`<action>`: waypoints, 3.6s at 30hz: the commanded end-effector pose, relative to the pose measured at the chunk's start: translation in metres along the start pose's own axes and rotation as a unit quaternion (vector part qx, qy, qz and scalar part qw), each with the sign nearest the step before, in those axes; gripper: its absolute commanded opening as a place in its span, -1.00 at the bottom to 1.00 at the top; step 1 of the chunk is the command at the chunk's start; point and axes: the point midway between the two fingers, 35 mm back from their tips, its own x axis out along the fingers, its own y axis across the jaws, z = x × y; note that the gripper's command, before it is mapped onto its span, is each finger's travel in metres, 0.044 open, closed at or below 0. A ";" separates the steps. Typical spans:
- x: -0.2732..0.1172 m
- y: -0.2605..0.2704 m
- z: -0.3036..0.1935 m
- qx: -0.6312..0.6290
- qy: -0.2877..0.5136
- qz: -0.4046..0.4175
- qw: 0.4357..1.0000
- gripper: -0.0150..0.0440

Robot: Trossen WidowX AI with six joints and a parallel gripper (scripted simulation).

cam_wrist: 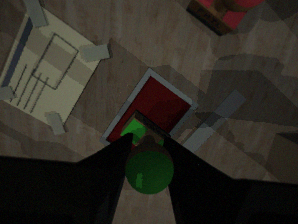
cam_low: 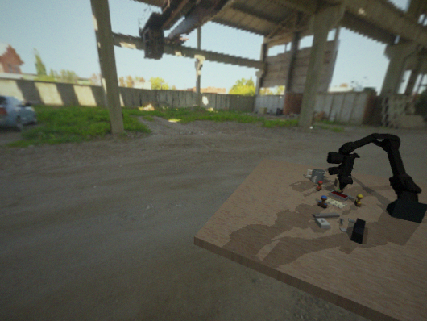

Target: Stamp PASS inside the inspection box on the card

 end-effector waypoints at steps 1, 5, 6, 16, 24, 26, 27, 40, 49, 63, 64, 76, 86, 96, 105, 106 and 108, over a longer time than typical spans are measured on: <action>-0.006 0.000 0.001 0.003 -0.001 0.002 1.000 -0.49; -0.013 0.000 0.001 0.003 -0.001 0.002 1.000 -0.49; -0.015 0.000 0.001 0.003 -0.001 0.002 1.000 -0.49; -0.031 0.000 0.001 0.003 -0.001 0.002 1.000 -0.49; -0.039 0.003 0.002 -0.023 -0.001 0.002 1.000 -0.49; -0.040 0.006 0.004 -0.058 -0.001 0.003 0.998 -0.49; -0.040 0.008 0.005 -0.075 -0.001 0.003 0.997 -0.49; -0.042 0.034 0.020 -0.295 -0.002 0.004 0.955 -0.49; -0.042 0.053 0.029 -0.440 -0.003 0.004 0.898 -0.49; -0.042 0.084 0.040 -0.642 -0.003 0.003 0.767 -0.49; -0.042 0.086 0.040 -0.655 -0.003 0.003 0.755 -0.49; -0.038 0.096 0.043 -0.712 -0.003 0.002 0.702 -0.49; -0.032 0.097 0.044 -0.712 -0.004 0.002 0.702 -0.49; -0.025 0.097 0.045 -0.712 -0.004 0.002 0.702 -0.49; -0.019 0.097 0.045 -0.712 -0.004 0.002 0.702 -0.49; -0.018 0.097 0.045 -0.712 -0.004 0.002 0.702 -0.49; -0.017 0.097 0.045 -0.712 -0.004 0.002 0.702 -0.49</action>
